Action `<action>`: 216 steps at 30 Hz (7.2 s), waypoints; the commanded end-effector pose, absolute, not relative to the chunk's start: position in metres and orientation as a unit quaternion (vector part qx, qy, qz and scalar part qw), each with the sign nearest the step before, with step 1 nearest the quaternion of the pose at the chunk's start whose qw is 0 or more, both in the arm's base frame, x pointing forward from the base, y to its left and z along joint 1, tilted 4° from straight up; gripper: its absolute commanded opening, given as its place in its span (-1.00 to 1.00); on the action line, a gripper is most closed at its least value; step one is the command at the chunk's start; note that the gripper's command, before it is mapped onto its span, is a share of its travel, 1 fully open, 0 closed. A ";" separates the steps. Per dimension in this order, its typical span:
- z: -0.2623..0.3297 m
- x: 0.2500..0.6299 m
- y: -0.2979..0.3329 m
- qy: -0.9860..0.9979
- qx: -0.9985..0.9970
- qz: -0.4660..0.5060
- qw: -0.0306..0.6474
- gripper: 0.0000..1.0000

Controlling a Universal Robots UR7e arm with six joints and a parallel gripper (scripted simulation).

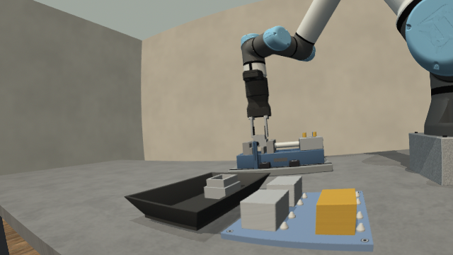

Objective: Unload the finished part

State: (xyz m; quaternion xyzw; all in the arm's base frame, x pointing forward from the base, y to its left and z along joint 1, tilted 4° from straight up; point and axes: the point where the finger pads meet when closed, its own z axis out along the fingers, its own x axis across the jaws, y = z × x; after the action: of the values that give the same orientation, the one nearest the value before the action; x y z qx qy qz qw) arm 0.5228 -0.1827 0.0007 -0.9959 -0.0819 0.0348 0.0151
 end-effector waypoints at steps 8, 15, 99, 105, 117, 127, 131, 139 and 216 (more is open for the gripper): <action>0.001 0.523 -0.183 -0.082 -0.996 0.034 0.015 -1.00; 0.001 0.523 -0.183 -0.082 -0.996 0.034 0.015 -1.00; 0.048 0.535 -0.158 -0.075 -0.997 0.034 0.014 -1.00; 0.048 0.540 -0.141 -0.070 -0.997 0.034 0.014 -1.00; 0.050 0.555 -0.063 -0.049 -0.998 0.033 0.013 -1.00; 0.052 0.560 0.004 -0.031 -0.999 0.033 0.012 -1.00; 0.053 0.559 0.039 -0.022 -0.999 0.033 0.012 -1.00; 0.054 0.553 0.090 -0.008 -0.999 0.033 0.011 -1.00; 0.058 0.510 0.236 0.034 -0.999 0.036 0.011 -1.00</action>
State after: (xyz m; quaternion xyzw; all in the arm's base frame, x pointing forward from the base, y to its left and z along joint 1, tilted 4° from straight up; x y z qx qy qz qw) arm 0.5096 0.2359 0.0575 -0.9987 0.0339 0.0364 0.0103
